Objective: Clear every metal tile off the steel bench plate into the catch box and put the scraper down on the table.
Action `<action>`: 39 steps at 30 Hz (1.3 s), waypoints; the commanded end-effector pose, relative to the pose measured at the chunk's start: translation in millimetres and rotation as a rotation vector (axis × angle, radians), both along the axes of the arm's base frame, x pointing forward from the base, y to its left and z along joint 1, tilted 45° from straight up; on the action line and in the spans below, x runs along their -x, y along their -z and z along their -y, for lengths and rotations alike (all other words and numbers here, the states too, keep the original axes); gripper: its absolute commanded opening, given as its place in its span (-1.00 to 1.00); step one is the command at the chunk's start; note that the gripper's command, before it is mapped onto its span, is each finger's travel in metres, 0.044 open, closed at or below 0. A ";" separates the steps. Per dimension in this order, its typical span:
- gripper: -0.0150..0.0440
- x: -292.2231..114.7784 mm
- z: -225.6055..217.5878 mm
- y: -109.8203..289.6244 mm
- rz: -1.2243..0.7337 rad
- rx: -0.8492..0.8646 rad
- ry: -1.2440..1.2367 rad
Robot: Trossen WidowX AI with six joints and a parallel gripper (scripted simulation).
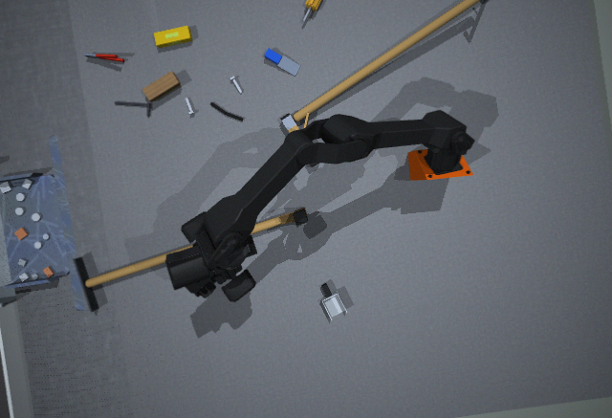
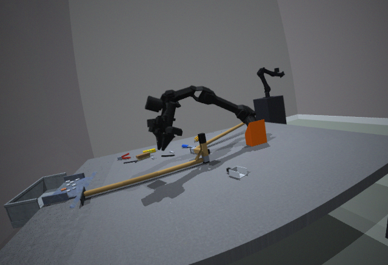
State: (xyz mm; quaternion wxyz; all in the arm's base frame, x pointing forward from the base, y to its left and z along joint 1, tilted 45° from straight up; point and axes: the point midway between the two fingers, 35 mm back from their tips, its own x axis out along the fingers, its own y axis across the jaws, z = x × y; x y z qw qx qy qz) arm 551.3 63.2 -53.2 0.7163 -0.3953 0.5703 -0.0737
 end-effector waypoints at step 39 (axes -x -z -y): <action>1.00 63.6 -129.7 -117.2 0.400 0.083 -0.184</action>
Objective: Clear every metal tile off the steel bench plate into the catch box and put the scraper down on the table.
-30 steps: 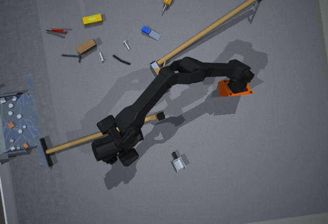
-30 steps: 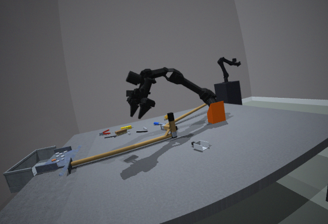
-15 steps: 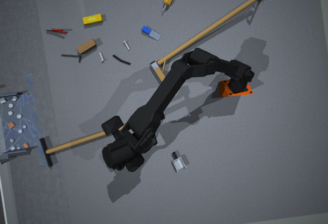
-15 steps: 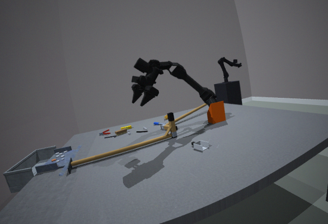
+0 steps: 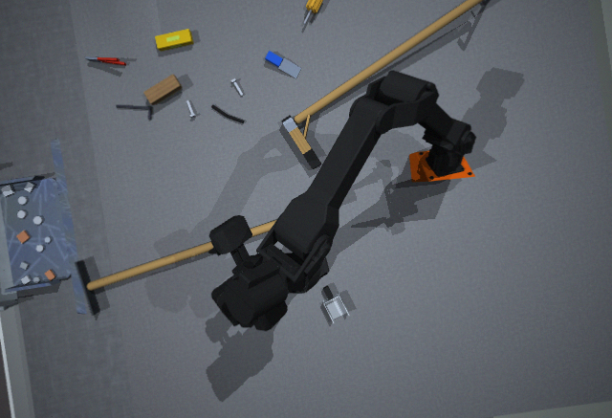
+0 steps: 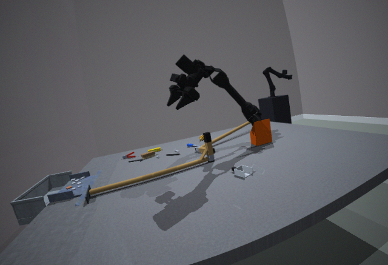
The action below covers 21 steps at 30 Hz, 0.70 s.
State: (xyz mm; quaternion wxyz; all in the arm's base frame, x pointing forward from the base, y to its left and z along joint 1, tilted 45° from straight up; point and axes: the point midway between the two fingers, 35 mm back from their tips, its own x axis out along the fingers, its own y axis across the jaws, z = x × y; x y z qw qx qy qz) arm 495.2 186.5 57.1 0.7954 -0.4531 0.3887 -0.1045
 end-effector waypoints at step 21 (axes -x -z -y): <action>1.00 67.6 -44.8 -55.9 0.226 -0.020 -0.079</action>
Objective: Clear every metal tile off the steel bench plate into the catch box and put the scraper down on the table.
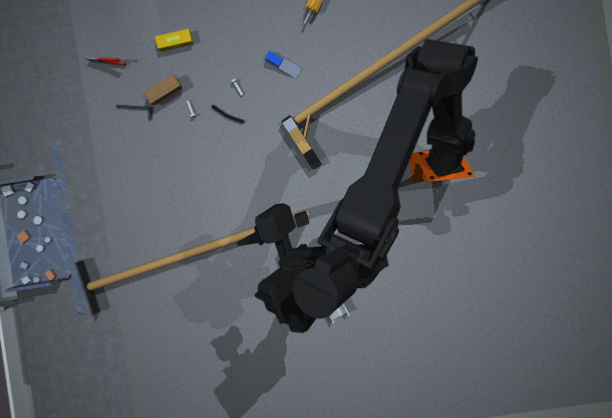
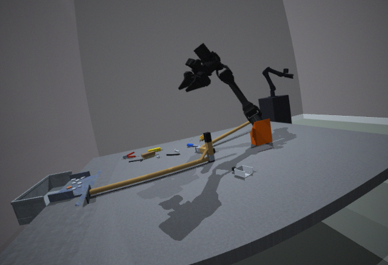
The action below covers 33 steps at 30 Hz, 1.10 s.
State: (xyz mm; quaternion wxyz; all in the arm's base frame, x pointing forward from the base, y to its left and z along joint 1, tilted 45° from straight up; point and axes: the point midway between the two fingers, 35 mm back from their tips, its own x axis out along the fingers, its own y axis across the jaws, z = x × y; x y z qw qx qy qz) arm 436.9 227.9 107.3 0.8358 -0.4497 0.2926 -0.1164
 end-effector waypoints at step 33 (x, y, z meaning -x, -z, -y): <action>1.00 118.7 -18.1 -61.4 0.308 -0.114 -0.095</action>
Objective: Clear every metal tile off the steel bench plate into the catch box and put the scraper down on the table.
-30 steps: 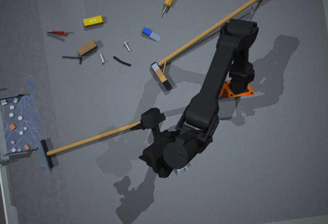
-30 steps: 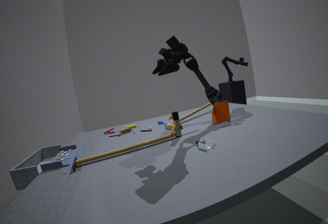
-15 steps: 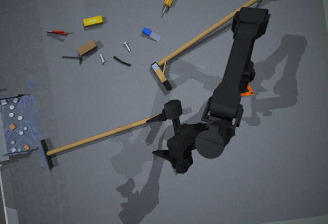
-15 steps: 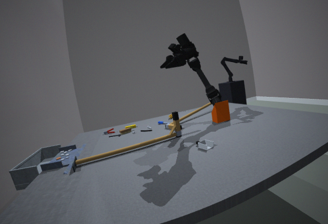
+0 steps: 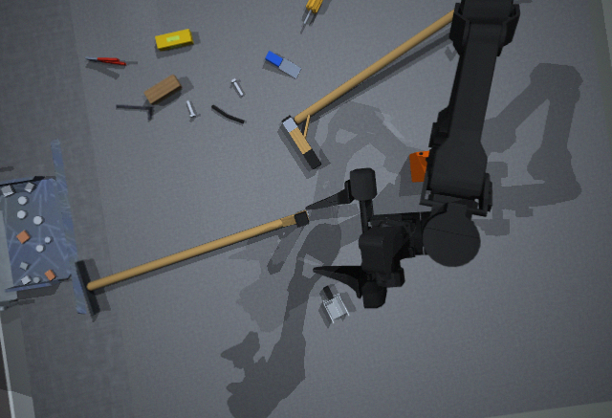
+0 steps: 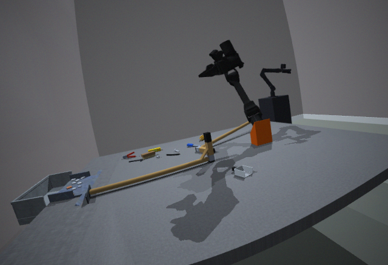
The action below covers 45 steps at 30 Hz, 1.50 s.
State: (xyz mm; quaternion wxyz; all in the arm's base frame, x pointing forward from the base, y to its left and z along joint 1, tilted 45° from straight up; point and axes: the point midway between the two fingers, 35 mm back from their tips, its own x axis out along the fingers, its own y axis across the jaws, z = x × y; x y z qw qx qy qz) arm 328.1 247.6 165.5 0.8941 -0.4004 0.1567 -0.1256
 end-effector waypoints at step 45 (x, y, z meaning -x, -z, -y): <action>1.00 35.7 5.2 -13.8 0.088 -0.058 -0.030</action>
